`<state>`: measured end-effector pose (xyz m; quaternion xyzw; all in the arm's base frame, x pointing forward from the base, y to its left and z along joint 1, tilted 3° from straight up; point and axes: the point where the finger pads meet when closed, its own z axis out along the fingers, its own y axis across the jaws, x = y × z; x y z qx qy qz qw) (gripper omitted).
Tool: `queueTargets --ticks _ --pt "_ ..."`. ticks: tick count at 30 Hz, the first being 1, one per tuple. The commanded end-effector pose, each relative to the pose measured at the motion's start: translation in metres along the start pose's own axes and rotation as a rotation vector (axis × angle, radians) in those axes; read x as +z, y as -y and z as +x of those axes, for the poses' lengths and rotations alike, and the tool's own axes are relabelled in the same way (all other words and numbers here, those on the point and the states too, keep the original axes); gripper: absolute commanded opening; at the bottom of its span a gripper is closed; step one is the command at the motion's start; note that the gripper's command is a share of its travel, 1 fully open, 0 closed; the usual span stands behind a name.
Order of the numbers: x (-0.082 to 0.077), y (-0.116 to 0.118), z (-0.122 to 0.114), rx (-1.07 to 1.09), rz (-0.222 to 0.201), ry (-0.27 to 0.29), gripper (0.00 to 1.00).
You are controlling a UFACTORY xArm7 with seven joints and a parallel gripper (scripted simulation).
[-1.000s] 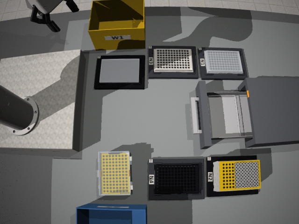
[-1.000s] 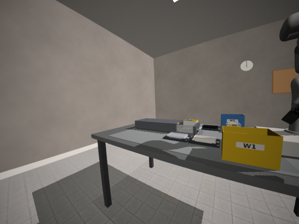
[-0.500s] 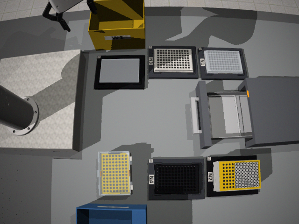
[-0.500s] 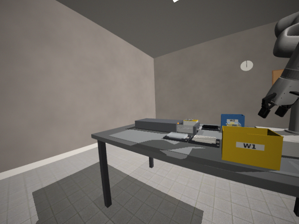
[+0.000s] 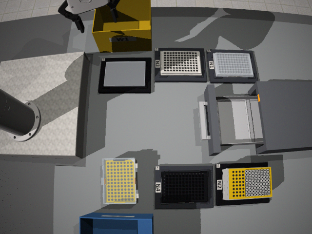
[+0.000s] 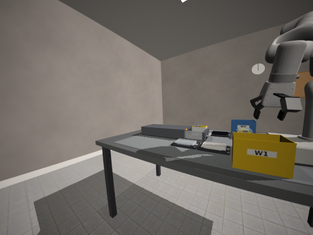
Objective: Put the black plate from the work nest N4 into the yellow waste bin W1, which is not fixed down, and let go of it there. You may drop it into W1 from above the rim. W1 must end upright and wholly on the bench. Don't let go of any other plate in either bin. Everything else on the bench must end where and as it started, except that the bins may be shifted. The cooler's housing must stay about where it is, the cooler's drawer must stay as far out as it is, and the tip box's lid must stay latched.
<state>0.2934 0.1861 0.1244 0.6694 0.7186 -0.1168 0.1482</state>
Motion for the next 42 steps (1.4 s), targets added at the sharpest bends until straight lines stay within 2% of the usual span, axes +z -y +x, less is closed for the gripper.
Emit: queueTargets --ticks 1,10,12,27,29,42 --pt "0.001 -0.015 -0.013 0.141 0.031 -0.026 1.0" --pt "0.006 -0.04 -0.042 0.392 0.091 -0.063 1.0" --pt "0.006 -0.04 -0.042 0.392 0.091 -0.063 1.0" --pt "0.016 -0.077 -0.1 0.828 0.191 -0.118 1.0" --pt "0.016 -0.077 -0.1 0.828 0.191 -0.118 1.0" --pt "0.026 -0.1 -0.153 1.178 0.268 -0.154 1.0"
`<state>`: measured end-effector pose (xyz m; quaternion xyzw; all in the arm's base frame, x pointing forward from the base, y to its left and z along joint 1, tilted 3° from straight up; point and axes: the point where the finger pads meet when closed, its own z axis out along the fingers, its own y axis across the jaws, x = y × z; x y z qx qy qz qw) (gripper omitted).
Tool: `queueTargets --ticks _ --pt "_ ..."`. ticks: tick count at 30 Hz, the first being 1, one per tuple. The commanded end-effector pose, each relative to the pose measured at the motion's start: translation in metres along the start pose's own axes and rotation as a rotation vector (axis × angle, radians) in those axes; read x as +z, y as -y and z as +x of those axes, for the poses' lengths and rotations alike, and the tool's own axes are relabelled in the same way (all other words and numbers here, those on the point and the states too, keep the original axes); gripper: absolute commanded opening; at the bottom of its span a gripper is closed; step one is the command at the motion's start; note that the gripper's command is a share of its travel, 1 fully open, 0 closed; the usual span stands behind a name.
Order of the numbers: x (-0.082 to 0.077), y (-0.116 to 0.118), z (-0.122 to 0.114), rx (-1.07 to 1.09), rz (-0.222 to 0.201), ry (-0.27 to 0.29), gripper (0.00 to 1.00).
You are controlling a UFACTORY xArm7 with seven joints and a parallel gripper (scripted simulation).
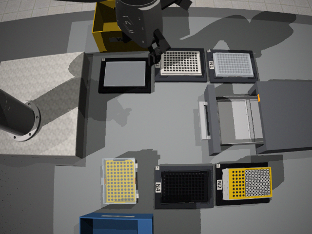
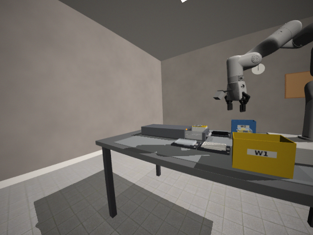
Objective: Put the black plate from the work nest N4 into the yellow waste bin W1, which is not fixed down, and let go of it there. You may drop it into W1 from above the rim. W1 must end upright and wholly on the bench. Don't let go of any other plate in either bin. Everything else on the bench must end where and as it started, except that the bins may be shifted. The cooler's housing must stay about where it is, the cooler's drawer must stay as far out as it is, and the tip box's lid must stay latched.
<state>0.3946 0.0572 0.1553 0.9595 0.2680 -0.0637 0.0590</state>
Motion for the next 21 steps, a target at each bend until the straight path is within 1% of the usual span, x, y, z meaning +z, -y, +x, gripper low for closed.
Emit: queueTargets --ticks 1,2,4,10,11,12,17,19,21 --pt "-0.004 -0.023 -0.002 0.136 0.027 -0.019 1.0" --pt "-0.004 -0.026 -0.002 0.136 0.027 -0.019 1.0" --pt "-0.004 -0.026 -0.002 0.136 0.027 -0.019 1.0" --pt "-0.007 -0.056 -0.009 0.325 0.064 -0.039 1.0" --pt "-0.007 -0.06 -0.01 0.325 0.064 -0.039 1.0" --pt "-0.007 -0.06 -0.01 0.325 0.064 -0.039 1.0" --pt "-0.009 -0.084 -0.018 0.487 0.096 -0.057 1.0" --pt "-0.01 -0.094 -0.021 0.513 0.101 -0.059 1.0" --pt "-0.01 -0.094 -0.021 0.513 0.101 -0.059 1.0"
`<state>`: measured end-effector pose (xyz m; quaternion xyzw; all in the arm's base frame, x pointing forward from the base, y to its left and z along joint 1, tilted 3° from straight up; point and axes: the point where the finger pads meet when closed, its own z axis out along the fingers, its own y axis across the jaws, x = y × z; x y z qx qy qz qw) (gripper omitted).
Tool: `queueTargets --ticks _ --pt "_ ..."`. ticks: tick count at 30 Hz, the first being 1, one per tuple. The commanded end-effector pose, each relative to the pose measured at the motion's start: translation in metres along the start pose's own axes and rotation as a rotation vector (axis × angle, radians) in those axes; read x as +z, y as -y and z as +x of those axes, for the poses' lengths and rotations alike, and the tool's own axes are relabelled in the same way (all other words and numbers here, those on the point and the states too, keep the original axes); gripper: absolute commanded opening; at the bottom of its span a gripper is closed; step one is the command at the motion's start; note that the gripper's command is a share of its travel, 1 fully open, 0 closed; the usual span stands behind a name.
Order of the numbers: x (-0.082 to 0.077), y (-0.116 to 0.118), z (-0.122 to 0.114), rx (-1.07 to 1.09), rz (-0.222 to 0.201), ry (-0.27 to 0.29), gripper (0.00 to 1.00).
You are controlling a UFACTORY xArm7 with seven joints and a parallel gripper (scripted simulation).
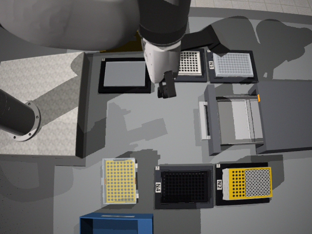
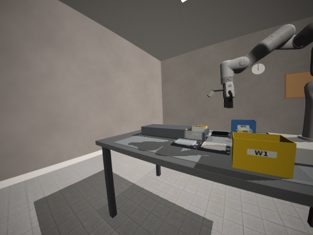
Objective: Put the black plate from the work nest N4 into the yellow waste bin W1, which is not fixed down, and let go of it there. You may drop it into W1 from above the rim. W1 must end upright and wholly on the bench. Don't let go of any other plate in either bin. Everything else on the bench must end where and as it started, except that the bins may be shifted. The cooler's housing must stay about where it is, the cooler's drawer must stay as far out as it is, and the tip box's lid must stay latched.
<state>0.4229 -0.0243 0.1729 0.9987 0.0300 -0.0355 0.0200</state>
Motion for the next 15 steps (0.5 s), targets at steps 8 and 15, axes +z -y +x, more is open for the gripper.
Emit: queueTargets --ticks 8,15 --pt "-0.01 -0.045 0.007 0.221 0.042 -0.027 1.0" --pt "-0.01 -0.045 0.007 0.221 0.042 -0.027 1.0"
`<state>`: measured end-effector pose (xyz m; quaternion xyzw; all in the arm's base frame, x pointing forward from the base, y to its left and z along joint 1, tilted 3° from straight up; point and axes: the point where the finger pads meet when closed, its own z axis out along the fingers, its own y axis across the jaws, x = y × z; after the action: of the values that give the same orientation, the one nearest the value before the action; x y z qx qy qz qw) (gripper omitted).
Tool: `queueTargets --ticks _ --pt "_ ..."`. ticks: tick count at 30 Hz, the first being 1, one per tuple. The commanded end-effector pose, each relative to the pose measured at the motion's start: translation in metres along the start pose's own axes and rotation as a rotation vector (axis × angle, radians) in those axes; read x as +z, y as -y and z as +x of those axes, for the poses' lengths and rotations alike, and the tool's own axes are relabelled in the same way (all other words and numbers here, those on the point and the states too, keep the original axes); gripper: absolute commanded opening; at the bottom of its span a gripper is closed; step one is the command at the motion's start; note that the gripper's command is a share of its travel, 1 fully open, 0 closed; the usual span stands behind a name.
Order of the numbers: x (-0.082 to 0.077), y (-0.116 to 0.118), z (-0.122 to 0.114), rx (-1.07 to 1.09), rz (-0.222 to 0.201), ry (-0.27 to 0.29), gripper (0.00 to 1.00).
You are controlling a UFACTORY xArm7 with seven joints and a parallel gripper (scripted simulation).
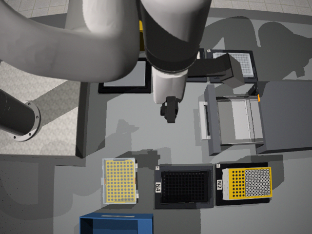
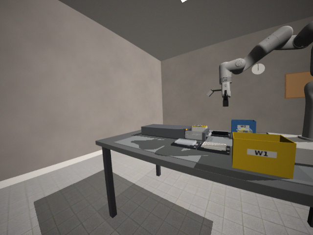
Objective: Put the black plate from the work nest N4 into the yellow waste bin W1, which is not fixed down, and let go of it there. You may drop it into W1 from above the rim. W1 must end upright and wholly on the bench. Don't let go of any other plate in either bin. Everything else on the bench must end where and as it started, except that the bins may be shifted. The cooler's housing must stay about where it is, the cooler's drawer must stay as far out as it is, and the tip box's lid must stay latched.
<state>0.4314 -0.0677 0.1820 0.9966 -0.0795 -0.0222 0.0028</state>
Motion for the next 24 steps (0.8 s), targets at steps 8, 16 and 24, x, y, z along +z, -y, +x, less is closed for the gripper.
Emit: queueTargets --ticks 8,16,24 --pt "-0.002 -0.001 0.002 0.002 0.001 -0.004 1.0" --pt "0.016 -0.035 0.011 0.028 0.001 -0.004 1.0" --pt "0.03 -0.061 0.017 0.028 0.001 -0.004 1.0"
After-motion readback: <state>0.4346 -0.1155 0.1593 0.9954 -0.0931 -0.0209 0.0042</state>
